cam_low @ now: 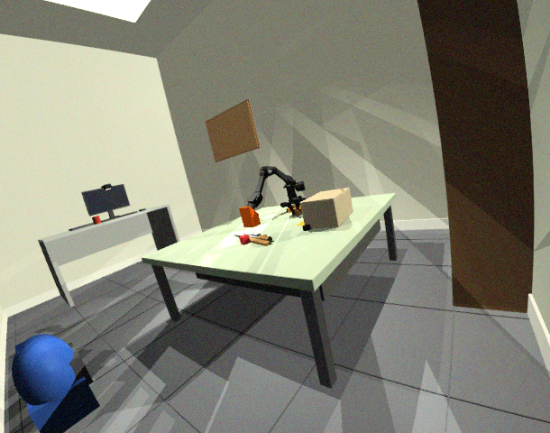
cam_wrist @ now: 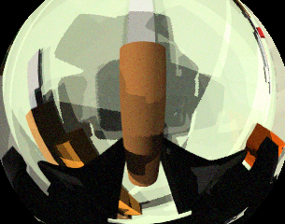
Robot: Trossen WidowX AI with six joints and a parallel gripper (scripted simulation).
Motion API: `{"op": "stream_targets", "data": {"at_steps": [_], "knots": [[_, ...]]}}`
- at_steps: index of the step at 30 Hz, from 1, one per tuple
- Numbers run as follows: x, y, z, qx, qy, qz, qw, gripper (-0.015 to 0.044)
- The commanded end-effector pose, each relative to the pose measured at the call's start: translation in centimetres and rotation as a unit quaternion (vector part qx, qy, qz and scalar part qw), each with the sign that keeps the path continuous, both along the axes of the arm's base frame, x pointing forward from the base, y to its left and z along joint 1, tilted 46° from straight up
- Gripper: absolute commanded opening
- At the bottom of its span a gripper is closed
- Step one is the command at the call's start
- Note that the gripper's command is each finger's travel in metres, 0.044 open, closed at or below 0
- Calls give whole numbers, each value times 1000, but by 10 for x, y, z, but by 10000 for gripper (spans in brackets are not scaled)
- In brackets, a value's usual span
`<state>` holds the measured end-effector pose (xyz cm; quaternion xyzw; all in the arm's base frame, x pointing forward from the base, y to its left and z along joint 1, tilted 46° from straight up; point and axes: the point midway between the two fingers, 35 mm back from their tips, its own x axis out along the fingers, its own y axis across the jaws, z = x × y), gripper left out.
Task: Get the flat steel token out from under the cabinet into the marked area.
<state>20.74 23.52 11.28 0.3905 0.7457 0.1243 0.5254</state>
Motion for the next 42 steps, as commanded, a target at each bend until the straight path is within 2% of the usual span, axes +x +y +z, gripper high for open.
{"op": "stream_targets", "data": {"at_steps": [1,42], "knots": [[-5,0,3,-1,0,-2,1000,0],[-13,10,16,-11,57,-56,997,0]]}}
